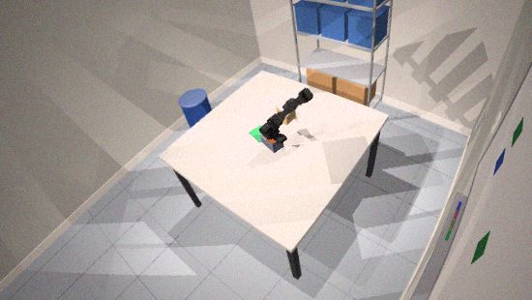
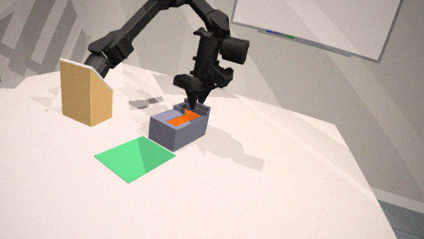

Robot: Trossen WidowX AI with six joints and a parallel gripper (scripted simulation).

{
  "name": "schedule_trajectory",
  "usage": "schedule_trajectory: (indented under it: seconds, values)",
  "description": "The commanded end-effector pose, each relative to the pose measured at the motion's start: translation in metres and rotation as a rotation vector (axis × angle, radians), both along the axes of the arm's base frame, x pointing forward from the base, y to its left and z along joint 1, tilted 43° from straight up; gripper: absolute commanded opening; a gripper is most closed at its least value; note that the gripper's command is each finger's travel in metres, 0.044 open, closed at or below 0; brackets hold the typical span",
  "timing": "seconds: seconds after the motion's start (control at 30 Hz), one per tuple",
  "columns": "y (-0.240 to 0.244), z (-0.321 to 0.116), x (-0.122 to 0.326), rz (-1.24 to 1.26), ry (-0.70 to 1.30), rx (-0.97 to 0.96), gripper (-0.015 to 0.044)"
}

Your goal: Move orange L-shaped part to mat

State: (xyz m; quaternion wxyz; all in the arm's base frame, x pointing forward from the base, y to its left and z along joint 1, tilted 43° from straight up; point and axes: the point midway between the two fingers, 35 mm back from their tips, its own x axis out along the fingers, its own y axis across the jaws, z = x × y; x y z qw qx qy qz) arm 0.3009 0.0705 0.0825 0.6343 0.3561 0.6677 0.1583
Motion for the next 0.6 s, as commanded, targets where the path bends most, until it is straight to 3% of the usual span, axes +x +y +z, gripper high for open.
schedule_trajectory:
  seconds: [0.0, 0.57]
  values:
    - [0.002, -0.004, 0.002, -0.012, -0.006, 0.004, 0.018]
    - [0.018, -0.021, 0.004, -0.012, -0.006, 0.004, 0.018]
